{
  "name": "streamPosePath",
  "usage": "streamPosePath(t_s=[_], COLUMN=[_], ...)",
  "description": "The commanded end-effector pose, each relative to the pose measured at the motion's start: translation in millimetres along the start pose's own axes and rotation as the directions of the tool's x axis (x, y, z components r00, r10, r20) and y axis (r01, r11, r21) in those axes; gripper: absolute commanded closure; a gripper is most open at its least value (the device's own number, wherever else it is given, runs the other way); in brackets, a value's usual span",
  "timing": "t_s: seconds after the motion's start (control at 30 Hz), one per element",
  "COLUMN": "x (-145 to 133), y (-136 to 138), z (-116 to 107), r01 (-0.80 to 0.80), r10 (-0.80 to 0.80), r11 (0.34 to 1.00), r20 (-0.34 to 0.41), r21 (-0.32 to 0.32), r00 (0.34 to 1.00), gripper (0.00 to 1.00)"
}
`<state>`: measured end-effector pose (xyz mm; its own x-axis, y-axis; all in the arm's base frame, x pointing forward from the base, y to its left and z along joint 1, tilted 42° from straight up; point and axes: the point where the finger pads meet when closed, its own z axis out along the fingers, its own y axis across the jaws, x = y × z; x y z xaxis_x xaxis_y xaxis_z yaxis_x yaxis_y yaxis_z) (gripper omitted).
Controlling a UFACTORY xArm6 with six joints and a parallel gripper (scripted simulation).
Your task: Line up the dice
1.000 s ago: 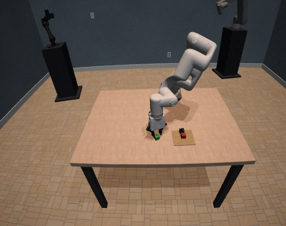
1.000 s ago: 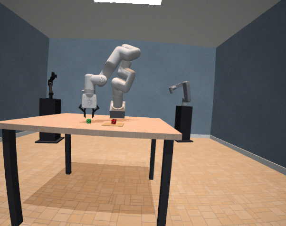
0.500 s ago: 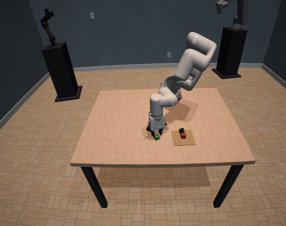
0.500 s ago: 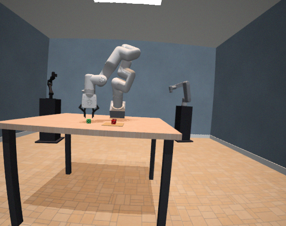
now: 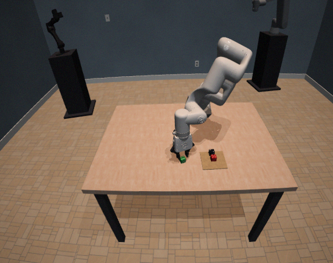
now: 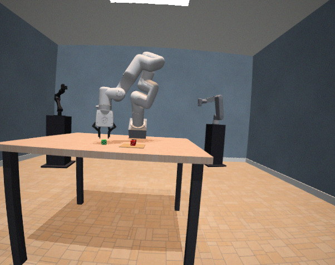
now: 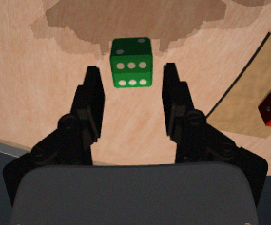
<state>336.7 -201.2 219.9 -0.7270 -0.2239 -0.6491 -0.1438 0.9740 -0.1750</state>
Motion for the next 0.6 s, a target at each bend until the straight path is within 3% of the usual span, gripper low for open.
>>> streamPosePath(t_s=[0.0, 0.57], x=[-0.9, -0.9], y=[-0.7, -0.8], z=[0.1, 25.6], r01=[0.001, 0.001], r10=[-0.001, -0.001], r11=[1.000, 1.000], r20=[0.002, 0.002], r21=[0.002, 0.002], r00=[1.000, 1.000], gripper=[0.53, 0.53])
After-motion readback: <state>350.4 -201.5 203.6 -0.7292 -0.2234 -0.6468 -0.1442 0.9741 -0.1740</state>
